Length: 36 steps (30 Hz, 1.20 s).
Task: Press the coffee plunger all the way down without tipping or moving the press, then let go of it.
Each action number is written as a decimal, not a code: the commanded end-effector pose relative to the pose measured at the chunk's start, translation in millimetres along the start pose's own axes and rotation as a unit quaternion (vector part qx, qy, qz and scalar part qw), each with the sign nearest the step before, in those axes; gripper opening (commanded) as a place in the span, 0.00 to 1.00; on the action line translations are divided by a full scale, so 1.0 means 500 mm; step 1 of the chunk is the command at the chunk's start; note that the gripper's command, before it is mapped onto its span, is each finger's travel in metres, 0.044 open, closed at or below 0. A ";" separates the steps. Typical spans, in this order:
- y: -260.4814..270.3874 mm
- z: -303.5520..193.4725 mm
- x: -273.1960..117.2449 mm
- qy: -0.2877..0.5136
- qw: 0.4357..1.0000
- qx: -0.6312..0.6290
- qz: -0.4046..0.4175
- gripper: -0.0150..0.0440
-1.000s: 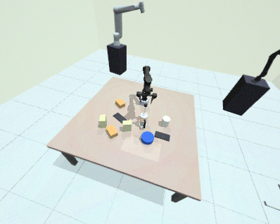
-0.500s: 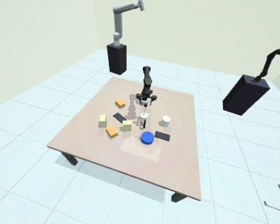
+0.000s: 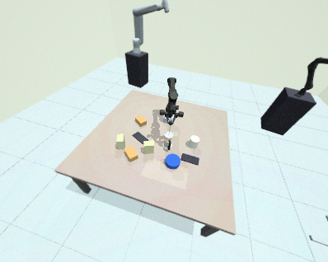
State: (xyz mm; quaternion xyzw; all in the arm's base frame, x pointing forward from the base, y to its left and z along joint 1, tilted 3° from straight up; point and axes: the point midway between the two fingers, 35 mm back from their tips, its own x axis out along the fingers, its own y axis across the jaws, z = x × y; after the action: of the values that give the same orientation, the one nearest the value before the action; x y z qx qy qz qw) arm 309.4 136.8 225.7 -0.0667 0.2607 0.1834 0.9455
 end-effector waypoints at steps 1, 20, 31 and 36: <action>0.000 0.000 0.001 -0.001 1.000 -0.001 0.001 0.47; 0.001 -0.037 0.035 -0.001 1.000 -0.002 0.001 0.47; 0.001 -0.065 0.059 -0.001 1.000 -0.002 0.001 0.47; 0.001 -0.078 0.070 -0.001 1.000 -0.002 0.001 0.47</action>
State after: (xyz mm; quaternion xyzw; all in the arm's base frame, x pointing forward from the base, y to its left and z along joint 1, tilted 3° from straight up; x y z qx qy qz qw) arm 321.8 140.8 204.6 -0.0580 0.2243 0.1848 0.9551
